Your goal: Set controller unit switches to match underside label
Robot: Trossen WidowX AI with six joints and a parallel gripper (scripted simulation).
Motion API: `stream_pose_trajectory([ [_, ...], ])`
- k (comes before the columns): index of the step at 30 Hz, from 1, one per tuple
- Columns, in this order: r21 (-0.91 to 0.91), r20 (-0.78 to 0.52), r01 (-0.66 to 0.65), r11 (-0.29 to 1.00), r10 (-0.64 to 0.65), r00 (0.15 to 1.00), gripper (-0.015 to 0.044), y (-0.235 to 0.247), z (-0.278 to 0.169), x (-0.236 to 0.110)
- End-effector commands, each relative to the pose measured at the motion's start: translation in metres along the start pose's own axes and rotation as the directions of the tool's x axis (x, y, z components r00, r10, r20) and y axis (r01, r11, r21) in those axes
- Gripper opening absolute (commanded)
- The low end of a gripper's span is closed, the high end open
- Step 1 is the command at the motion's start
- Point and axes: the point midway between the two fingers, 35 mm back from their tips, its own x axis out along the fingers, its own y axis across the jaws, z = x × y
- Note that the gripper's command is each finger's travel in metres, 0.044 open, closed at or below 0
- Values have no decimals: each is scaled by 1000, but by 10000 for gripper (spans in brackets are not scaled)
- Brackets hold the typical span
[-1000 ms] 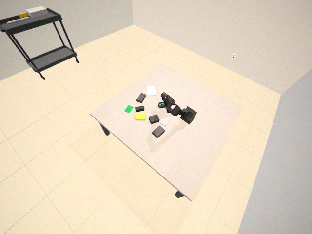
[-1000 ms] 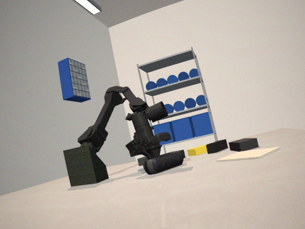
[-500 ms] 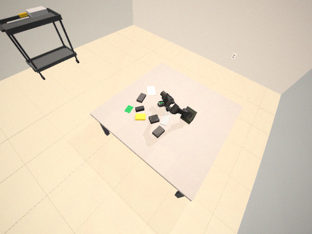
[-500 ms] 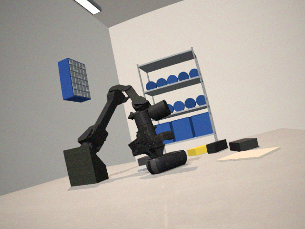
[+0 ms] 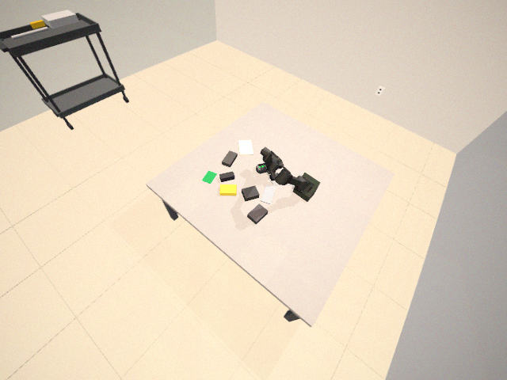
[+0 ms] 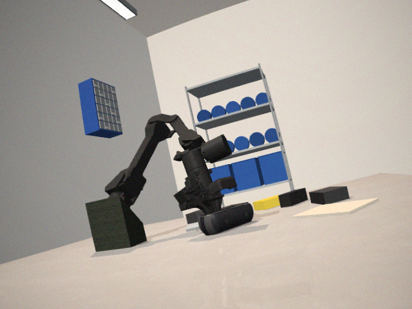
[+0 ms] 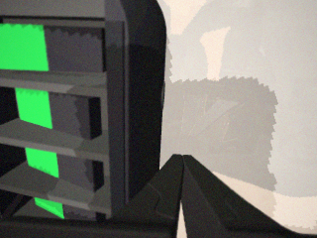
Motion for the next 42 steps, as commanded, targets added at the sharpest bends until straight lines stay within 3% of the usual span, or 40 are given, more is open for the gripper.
stream_pose_trajectory([
  [1,-10,2,-13,1000,13,1000,0,5,-1,0],
  [36,-10,2,-13,1000,13,1000,0,5,-1,0],
  [42,-7,4,-9,1000,9,1000,0,-25,-1,-44],
])
